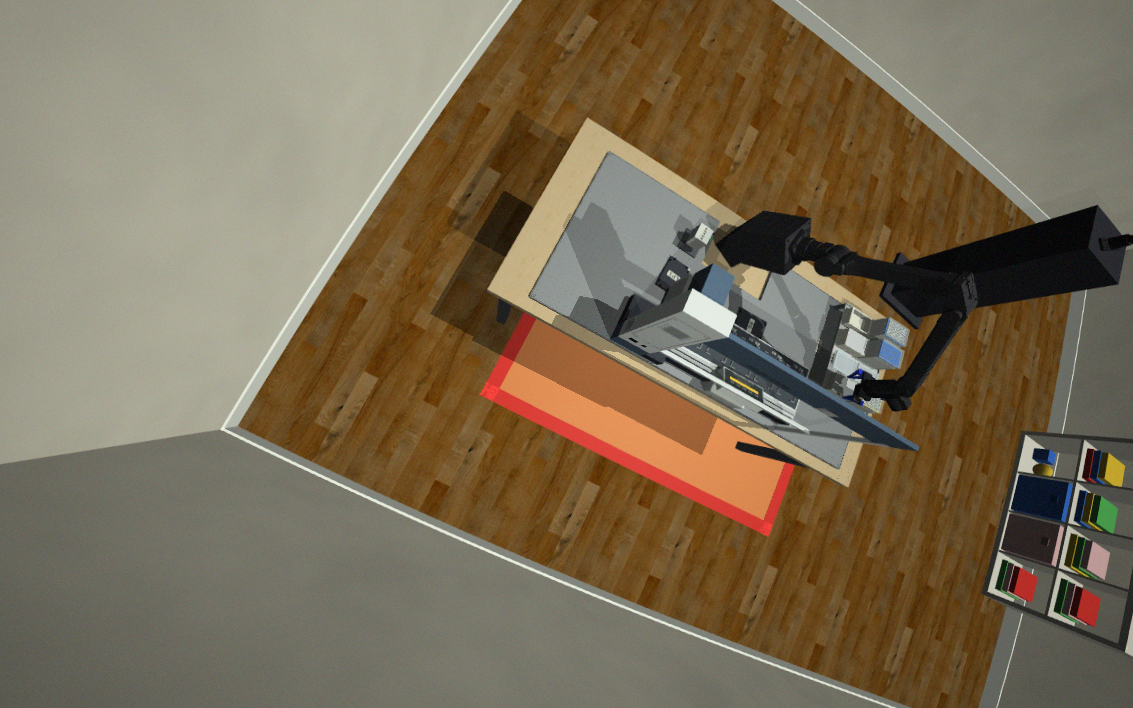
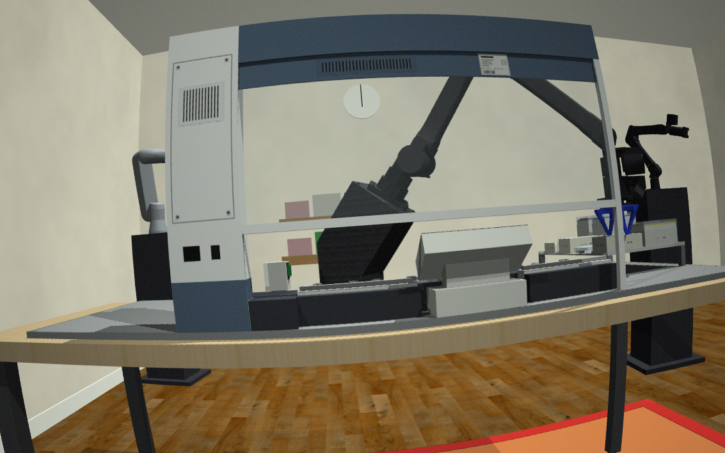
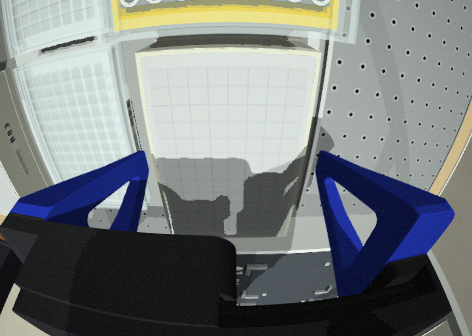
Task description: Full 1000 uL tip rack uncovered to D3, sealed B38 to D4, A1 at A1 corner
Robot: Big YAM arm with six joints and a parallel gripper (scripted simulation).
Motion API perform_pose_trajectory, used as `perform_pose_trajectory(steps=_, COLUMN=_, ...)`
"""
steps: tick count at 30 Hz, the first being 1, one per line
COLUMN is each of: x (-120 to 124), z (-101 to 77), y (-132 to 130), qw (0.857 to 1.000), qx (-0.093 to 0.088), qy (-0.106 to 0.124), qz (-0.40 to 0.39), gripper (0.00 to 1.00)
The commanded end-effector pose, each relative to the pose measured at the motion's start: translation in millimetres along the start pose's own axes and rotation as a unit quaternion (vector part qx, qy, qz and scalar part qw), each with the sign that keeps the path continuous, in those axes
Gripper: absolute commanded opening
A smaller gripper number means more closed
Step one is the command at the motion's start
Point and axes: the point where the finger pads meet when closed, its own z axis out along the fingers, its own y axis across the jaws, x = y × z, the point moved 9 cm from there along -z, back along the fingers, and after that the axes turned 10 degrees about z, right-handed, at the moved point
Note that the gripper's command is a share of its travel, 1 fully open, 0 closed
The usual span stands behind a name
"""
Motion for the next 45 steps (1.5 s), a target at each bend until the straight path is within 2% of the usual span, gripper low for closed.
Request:
perform_pose_trajectory(steps=1, x=-1.6, z=12.5, y=5.9, qw=1.000, qx=-0.002, qy=0.001, qz=0.002, gripper=1.00)
perform_pose_trajectory(steps=7, x=0.1, z=19.1, y=5.8, qw=1.000, qx=-0.004, qy=0.005, qz=0.002, gripper=1.00)
perform_pose_trajectory(steps=9, x=-2.6, z=21.7, y=5.4, qw=1.000, qx=-0.002, qy=-0.001, qz=0.002, gripper=1.00)
perform_pose_trajectory(steps=12, x=-0.8, z=21.7, y=5.8, qw=1.000, qx=-0.004, qy=0.005, qz=0.002, gripper=1.00)
perform_pose_trajectory(steps=45, x=-1.0, z=21.6, y=5.8, qw=1.000, qx=-0.004, qy=0.005, qz=0.002, gripper=1.00)
